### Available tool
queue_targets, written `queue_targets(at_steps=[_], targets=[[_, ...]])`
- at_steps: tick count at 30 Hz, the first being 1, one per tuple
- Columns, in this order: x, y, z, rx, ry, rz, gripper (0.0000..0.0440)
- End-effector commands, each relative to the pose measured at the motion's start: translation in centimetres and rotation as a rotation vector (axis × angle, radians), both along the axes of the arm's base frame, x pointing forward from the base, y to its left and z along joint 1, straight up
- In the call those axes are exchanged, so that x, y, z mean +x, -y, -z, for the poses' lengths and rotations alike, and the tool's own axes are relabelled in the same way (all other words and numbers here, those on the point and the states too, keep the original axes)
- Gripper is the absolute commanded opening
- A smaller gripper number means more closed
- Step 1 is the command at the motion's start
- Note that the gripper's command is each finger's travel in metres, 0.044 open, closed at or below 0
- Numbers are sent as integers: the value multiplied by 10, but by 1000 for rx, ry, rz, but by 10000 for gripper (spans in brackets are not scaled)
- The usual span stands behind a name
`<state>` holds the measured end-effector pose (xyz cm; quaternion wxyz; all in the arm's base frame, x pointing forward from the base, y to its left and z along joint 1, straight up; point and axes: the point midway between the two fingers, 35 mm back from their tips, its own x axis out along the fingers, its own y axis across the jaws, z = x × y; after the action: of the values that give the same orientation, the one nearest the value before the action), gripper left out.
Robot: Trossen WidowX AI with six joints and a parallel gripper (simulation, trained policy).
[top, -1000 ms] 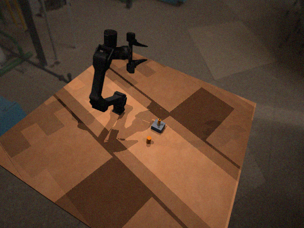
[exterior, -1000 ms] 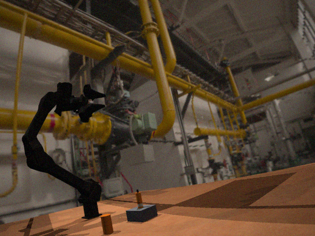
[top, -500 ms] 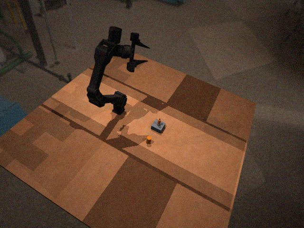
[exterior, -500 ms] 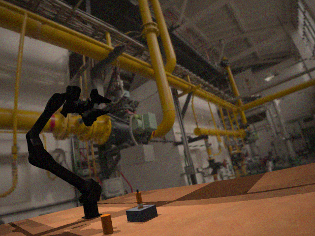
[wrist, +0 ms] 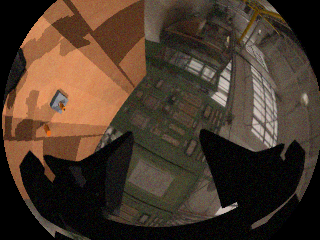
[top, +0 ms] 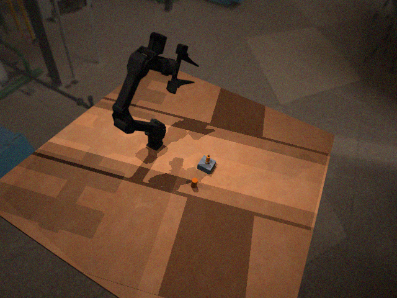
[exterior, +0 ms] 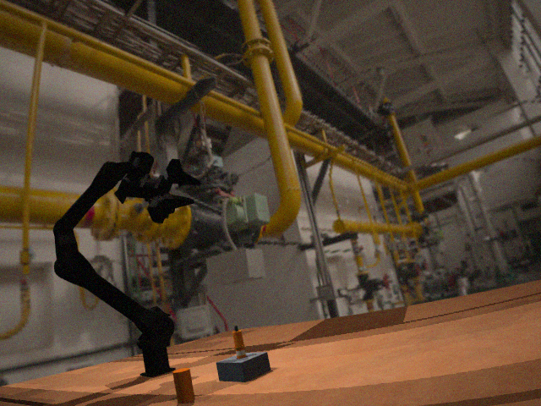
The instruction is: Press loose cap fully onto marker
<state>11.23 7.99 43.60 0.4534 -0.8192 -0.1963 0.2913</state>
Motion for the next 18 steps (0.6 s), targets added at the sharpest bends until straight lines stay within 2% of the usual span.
queue_targets(at_steps=[1, 18], targets=[[0, -5, 5, -13, -22, 8, 312], [12, -23, 29, -81, -140, 106, 314]])
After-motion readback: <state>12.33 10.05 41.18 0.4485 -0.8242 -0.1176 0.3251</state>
